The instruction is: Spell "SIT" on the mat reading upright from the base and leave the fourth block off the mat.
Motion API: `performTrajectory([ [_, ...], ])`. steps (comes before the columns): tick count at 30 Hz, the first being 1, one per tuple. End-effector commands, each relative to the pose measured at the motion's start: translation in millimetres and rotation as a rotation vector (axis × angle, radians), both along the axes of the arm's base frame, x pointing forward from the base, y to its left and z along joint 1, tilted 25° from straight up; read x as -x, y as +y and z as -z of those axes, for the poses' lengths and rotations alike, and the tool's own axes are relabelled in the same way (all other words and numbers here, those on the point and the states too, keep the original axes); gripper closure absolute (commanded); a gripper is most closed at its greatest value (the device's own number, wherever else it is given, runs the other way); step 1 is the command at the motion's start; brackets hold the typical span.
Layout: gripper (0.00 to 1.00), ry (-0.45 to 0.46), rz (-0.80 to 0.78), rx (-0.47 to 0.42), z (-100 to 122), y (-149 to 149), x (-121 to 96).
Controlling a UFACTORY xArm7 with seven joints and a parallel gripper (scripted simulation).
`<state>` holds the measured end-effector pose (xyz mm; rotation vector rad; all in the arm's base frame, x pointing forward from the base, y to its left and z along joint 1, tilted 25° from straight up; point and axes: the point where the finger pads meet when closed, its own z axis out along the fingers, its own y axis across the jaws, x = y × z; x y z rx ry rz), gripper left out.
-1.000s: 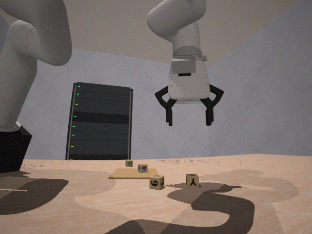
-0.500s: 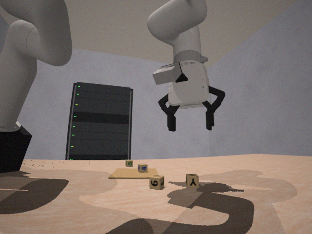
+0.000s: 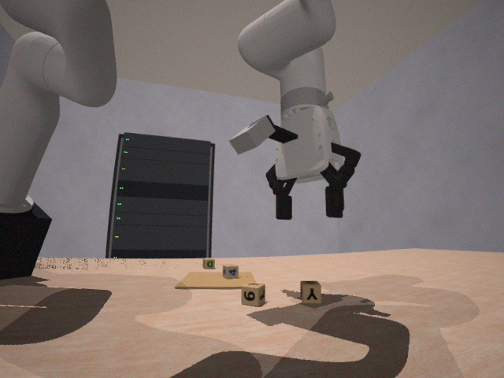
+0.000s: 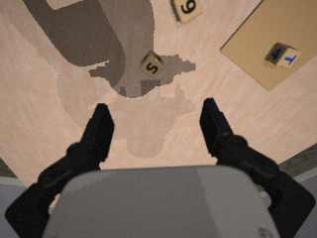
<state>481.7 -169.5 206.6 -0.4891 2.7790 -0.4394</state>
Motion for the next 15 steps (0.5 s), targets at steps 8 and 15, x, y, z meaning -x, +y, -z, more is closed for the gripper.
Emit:
performTrajectory([
  [8,0.00,-0.085,0.284,-0.096,6.8,-2.8,-4.0],
  [15,0.00,-0.125,0.430,-0.149,10.9,-4.9,-5.5],
])
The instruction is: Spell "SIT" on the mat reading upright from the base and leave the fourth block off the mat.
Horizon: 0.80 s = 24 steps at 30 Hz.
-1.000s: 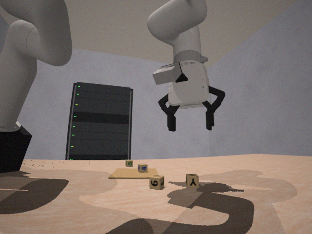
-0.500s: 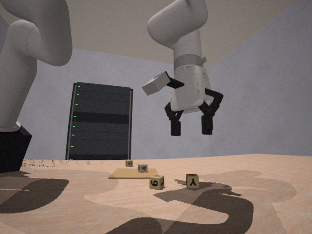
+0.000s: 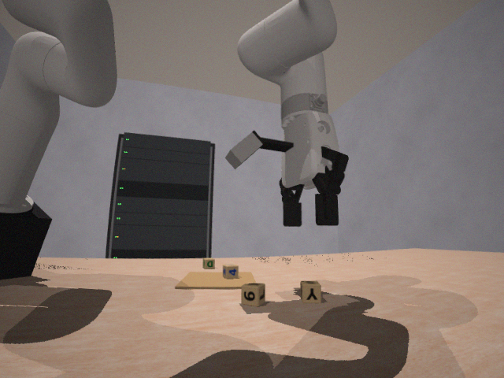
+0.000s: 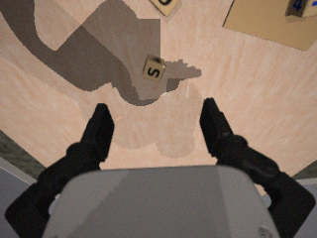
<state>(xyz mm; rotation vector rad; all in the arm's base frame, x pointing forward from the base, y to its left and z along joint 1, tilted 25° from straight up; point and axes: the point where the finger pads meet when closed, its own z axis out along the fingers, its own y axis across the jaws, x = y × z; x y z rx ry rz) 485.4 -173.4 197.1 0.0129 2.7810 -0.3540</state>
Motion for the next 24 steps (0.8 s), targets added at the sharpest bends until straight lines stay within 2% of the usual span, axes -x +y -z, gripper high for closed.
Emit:
performTrajectory([
  [1,0.00,-0.041,0.127,-0.039,1.9,-1.2,-2.1],
  [10,0.00,-0.098,0.329,-0.112,7.4,-4.3,-3.9],
  [18,0.00,-0.109,0.367,-0.126,8.4,-5.0,-4.3],
  [19,0.37,-0.109,0.367,-0.126,8.4,-5.0,-4.3],
  [24,0.37,-0.109,0.367,-0.126,8.4,-5.0,-4.3],
])
